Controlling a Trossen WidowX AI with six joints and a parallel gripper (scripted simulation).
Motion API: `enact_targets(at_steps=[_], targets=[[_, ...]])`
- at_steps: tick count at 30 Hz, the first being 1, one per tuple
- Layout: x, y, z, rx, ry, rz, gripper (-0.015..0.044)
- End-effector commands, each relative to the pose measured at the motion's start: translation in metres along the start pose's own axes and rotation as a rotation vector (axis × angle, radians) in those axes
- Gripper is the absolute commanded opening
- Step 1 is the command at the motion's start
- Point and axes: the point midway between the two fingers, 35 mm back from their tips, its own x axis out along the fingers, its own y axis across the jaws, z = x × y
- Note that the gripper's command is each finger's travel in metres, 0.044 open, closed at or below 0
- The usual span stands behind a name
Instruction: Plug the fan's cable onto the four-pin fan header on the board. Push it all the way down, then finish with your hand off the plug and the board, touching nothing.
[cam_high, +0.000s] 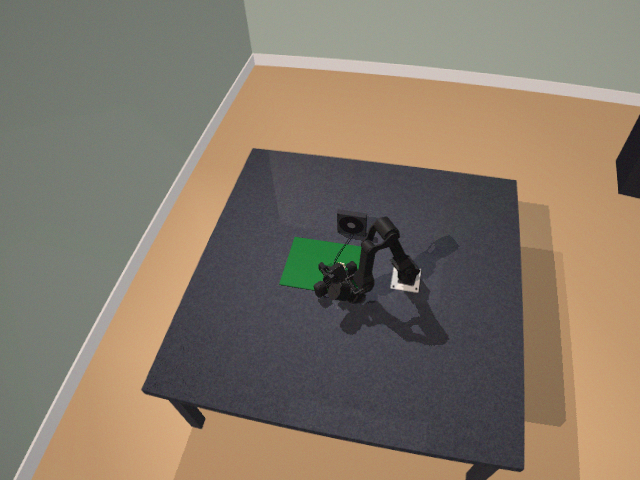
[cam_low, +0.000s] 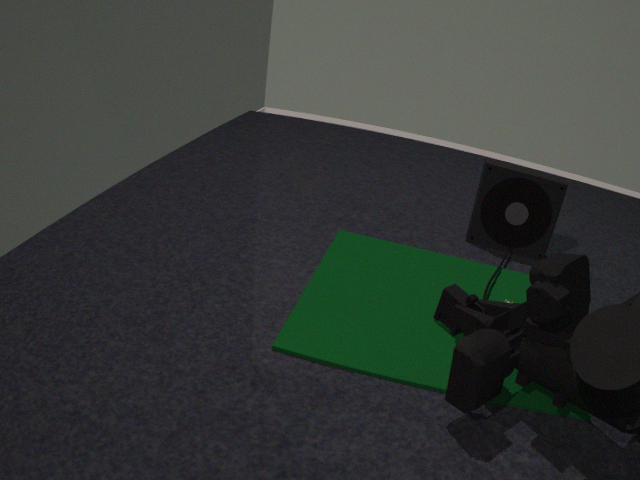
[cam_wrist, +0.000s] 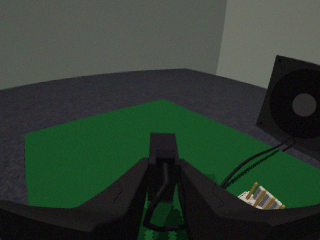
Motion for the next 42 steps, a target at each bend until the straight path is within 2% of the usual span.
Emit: enact_targets(at_steps=[1,16,21,22,42], targets=[[0.0000,0.0000,0.0001,-0.001,0.000,0.000,0.0000],[0.0000,0.0000,0.0001,-0.001,0.000,0.000,0.0000],[0.0000,0.0000,0.0001,-0.001,0.000,0.000,0.0131],[0.0000,0.0000,0.0001,-0.001,0.000,0.000,0.0140],[0.0000,0.0000,0.0001,-0.001,0.000,0.000,0.0140]])
